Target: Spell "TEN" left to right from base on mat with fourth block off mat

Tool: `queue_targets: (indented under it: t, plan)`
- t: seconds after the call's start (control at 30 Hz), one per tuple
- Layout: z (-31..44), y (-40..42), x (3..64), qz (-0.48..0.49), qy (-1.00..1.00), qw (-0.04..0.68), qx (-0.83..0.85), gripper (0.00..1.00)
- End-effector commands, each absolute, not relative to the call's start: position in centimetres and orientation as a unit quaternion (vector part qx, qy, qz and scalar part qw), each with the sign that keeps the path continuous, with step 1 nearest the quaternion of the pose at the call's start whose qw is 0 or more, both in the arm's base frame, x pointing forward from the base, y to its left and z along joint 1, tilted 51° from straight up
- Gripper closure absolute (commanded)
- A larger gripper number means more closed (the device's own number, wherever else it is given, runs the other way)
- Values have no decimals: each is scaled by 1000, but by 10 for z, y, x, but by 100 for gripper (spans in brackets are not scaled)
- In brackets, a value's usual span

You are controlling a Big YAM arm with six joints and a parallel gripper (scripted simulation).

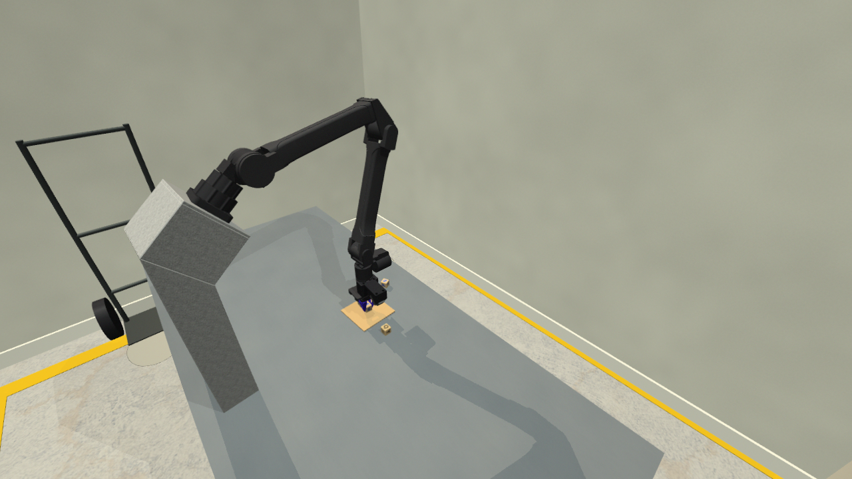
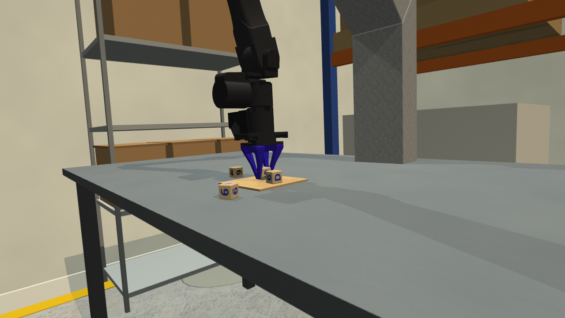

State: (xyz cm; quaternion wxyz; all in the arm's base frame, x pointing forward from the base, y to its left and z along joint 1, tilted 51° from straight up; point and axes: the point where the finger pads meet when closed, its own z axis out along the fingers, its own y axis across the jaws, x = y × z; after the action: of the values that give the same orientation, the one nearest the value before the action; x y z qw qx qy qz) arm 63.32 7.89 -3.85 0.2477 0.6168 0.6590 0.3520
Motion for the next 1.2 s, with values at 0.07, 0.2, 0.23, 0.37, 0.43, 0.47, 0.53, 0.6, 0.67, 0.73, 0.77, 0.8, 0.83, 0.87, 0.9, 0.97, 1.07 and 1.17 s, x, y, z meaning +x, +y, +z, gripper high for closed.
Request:
queue_targets:
  t: [0.07, 0.2, 0.23, 0.37, 0.43, 0.47, 0.53, 0.6, 0.67, 0.73, 0.77, 0.8, 0.83, 0.87, 0.9, 0.97, 1.07, 1.17]
  plan:
    - [-32, 73, 635, 357, 651, 252, 621, 78]
    - [-32, 73, 635, 357, 651, 252, 621, 78]
    - [-32, 73, 635, 357, 651, 252, 621, 78]
    - [-33, 73, 635, 357, 651, 252, 621, 78]
    - [-34, 73, 636, 356, 651, 251, 621, 78]
    - [-35, 73, 637, 356, 651, 251, 621, 78]
    - [-39, 73, 637, 355, 652, 250, 622, 78]
    - [-42, 74, 636, 353, 653, 248, 623, 78]
    - [-42, 74, 637, 353, 653, 248, 623, 78]
    - [-42, 74, 637, 354, 652, 249, 622, 78]
    - [-42, 74, 637, 354, 652, 249, 622, 78]
    - [-42, 74, 638, 354, 652, 249, 622, 78]
    - [-42, 74, 638, 354, 652, 249, 622, 78]
    - [-41, 74, 638, 355, 652, 249, 622, 78]
    - [-40, 74, 638, 355, 652, 250, 622, 78]
    - [-42, 75, 638, 355, 652, 249, 622, 78]
    - [-43, 75, 637, 353, 653, 248, 622, 78]
    - [-43, 75, 637, 354, 653, 248, 622, 78]
